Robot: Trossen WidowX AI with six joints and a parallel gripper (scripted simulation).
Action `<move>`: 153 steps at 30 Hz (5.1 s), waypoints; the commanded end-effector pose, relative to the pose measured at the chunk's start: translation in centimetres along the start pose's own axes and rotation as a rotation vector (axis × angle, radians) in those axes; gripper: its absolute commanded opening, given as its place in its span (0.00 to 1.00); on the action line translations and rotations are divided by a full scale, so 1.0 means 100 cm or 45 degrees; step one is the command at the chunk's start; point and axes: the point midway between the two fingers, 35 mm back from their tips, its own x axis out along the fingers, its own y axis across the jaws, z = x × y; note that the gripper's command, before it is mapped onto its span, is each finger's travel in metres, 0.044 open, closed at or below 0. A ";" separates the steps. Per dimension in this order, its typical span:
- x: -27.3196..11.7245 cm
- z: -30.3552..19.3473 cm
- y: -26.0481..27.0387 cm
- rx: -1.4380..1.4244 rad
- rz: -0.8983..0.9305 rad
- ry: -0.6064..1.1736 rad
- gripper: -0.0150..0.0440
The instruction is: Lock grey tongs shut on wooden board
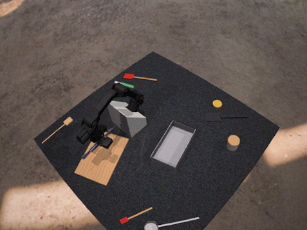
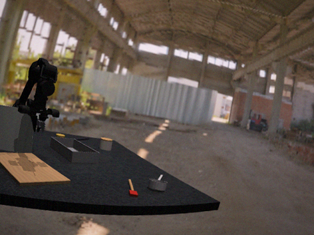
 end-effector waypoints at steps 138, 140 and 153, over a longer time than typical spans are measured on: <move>0.010 0.016 0.035 0.056 0.128 1.321 0.00; 0.011 0.012 0.036 0.059 0.126 1.287 0.00; 0.020 -0.010 0.041 0.076 0.110 1.064 0.00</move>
